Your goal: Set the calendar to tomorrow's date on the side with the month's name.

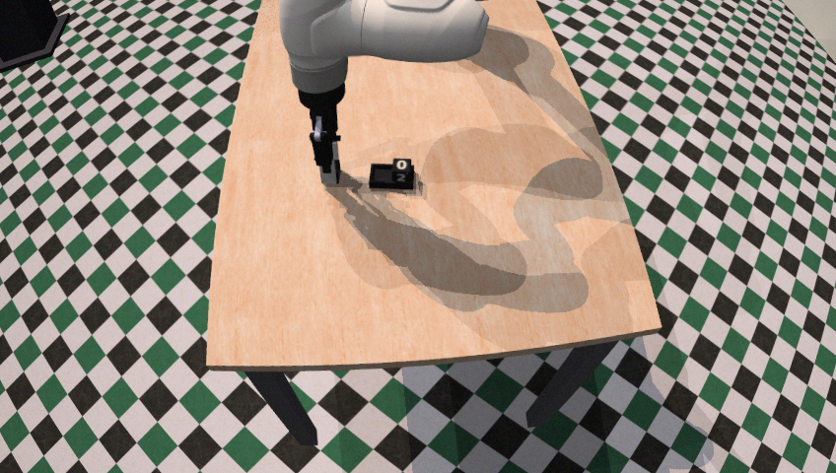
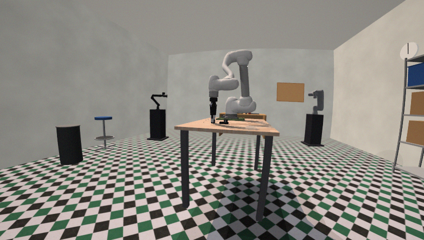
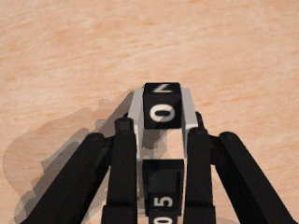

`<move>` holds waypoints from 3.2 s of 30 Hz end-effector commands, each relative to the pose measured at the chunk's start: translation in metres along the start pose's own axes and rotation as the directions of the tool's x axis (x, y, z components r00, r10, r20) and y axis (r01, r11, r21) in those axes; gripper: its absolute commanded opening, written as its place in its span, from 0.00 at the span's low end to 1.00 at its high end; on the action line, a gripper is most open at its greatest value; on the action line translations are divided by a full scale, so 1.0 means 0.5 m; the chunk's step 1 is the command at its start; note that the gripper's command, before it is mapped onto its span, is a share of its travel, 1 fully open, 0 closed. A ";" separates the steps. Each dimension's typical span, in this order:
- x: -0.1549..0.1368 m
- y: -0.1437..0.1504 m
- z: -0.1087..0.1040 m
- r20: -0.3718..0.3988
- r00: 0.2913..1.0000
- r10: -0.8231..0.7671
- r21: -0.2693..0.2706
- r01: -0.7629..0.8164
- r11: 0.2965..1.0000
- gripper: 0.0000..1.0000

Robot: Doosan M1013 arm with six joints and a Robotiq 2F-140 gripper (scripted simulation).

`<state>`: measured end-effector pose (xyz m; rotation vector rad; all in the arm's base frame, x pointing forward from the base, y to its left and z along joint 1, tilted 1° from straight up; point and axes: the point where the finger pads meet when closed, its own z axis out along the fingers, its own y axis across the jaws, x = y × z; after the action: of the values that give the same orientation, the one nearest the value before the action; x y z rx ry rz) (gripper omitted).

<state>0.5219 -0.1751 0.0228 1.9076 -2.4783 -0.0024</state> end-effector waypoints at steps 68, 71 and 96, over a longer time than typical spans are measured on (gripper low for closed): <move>0.000 0.000 -0.138 0.000 1.000 0.000 0.000 0.000 1.000 0.29; 0.000 0.000 -0.163 0.000 1.000 0.000 0.000 0.000 1.000 0.29; 0.000 0.000 -0.180 0.000 1.000 0.000 0.000 0.000 1.000 1.00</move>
<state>0.5230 -0.1744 0.1128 1.9076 -2.4783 -0.0023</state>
